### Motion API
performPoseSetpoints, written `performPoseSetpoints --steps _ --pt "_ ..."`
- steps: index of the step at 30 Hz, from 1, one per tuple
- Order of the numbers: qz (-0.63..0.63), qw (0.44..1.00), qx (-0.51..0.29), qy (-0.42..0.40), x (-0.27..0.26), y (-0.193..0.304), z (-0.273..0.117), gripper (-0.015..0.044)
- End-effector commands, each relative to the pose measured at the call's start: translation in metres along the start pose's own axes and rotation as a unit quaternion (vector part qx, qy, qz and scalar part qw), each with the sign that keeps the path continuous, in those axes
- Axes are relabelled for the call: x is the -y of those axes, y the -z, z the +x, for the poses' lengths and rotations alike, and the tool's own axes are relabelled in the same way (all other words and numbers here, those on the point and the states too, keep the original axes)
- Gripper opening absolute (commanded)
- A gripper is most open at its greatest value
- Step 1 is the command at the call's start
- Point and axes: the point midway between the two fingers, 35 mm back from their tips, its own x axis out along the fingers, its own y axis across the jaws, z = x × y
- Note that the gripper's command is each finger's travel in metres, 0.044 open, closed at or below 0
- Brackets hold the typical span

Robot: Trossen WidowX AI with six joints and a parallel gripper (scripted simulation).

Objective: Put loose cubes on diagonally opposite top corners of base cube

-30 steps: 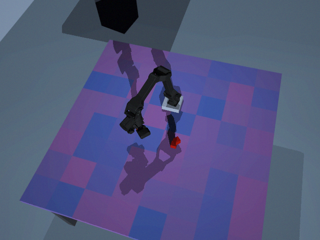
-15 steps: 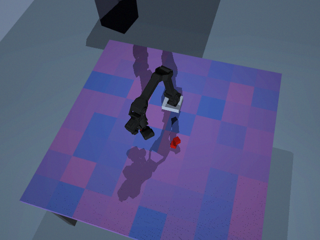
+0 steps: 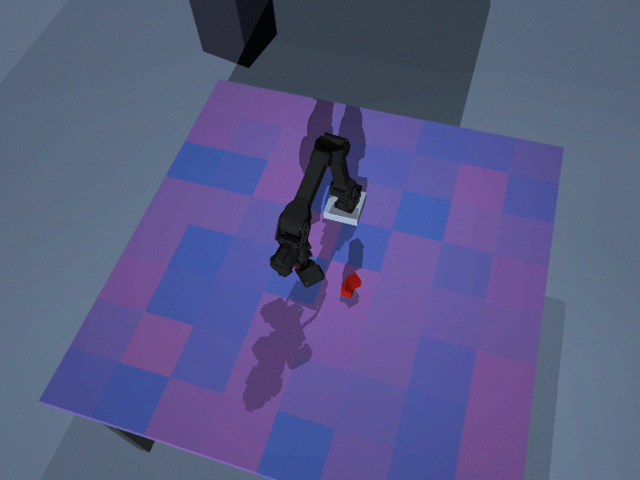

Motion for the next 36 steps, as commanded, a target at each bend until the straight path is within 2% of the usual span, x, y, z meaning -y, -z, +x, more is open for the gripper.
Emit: performPoseSetpoints --steps 1,36 --pt "0.003 1.0 -0.001 -0.001 -0.008 0.007 0.001 0.0105" --pt "0.018 1.0 -0.005 -0.003 -0.075 0.089 0.007 0.0105"
